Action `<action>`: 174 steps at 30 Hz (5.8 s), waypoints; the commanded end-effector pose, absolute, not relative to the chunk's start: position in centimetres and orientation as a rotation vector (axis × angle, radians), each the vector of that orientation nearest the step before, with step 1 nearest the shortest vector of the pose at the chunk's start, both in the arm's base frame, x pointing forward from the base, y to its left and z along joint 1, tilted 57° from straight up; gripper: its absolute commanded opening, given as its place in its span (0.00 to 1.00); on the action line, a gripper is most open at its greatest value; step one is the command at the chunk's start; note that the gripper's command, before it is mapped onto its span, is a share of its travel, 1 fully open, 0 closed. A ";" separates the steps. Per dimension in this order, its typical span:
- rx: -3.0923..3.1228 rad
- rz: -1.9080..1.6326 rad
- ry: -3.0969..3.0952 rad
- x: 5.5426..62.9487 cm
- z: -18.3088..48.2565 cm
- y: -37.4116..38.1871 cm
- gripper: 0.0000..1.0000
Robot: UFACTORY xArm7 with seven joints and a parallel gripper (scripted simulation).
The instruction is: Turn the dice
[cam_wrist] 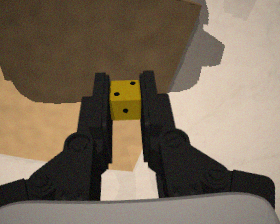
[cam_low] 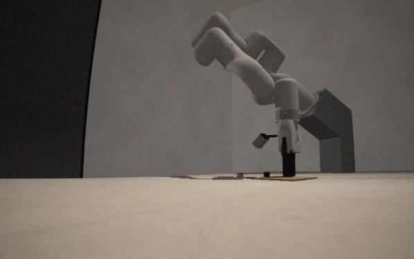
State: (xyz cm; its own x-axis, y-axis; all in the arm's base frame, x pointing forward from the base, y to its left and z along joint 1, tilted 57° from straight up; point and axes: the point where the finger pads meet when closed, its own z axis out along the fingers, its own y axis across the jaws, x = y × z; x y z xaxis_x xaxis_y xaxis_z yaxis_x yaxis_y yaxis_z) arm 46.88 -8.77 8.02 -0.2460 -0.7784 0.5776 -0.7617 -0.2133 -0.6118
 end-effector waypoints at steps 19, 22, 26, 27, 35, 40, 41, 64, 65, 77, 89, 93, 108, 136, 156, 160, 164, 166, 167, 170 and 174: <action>-1.919 -1.496 1.957 46.9 8.0 -8.6 0.11; -1.919 -1.496 1.957 46.9 8.0 -8.6 0.15; -1.919 -1.496 1.957 46.9 8.0 -8.6 0.19; -1.919 -1.496 1.957 46.9 8.0 -8.6 0.23; -1.919 -1.496 1.957 46.9 8.0 -8.6 0.31; -1.919 -1.496 1.957 46.9 8.0 -8.6 0.31; -1.919 -1.496 1.957 46.9 8.0 -8.6 0.31; -1.919 -1.496 1.957 42.9 11.6 -4.7 0.31; -1.919 -1.496 1.957 42.7 11.9 -4.5 0.31; -1.919 -1.496 1.957 41.5 12.9 -3.3 0.31; -1.919 -1.496 1.957 41.5 12.9 -3.3 1.00; -1.919 -1.496 1.957 41.5 12.9 -3.3 1.00; -2.034 -1.511 1.898 41.7 13.4 -4.0 1.00; -3.075 -1.537 0.975 42.7 19.0 -10.8 1.00; -3.497 -1.431 0.191 42.2 22.3 -15.0 1.00; -3.533 -1.413 0.092 42.1 22.7 -15.5 1.00; -3.538 -1.409 0.076 42.1 22.8 -15.6 1.00; -3.538 -1.409 0.076 42.1 22.8 -15.6 0.31; -3.538 -1.409 0.076 42.1 22.8 -15.6 0.31; -3.538 -1.409 0.076 42.1 22.8 -15.6 0.31; -3.538 -1.409 0.076 42.1 22.8 -15.6 0.31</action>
